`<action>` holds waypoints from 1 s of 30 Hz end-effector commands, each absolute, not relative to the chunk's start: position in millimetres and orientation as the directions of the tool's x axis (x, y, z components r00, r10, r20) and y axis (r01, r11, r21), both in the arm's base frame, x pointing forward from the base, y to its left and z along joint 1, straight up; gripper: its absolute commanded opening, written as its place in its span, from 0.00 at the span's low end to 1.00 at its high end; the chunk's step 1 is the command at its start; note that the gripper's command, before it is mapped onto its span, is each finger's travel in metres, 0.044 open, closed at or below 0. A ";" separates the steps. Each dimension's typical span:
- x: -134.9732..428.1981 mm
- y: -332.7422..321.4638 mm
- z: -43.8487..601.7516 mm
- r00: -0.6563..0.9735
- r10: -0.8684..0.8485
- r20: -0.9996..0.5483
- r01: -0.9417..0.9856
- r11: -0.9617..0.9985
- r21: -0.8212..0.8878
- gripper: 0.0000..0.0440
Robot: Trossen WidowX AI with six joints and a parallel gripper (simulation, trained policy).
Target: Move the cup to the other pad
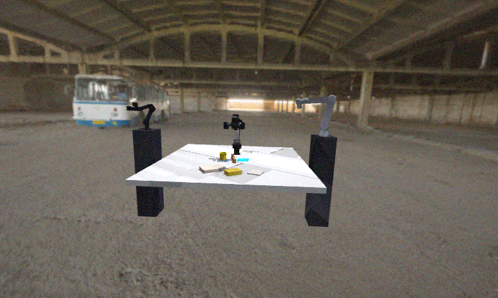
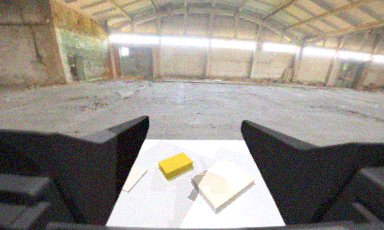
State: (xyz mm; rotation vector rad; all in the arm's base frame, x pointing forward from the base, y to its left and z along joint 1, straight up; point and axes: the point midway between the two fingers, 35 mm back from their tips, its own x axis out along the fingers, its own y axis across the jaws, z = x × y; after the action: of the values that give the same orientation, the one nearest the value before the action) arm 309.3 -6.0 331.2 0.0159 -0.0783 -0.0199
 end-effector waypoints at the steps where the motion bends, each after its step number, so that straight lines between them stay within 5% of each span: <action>1: 309.5 -6.0 330.2 0.997 -0.023 0.072 0.022 1.000 0.020 0.85; 13: 312.5 1.6 309.2 0.997 -0.019 -0.069 0.024 0.997 0.070 0.15; 21: 316.5 13.1 297.8 0.983 0.016 -0.182 0.004 0.994 0.110 0.25; 30: 319.2 23.9 285.8 0.948 0.044 -0.315 0.005 0.988 0.152 0.23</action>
State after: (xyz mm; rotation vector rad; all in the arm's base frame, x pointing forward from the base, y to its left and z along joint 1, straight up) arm 317.4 21.4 286.2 0.1367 0.2907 0.0208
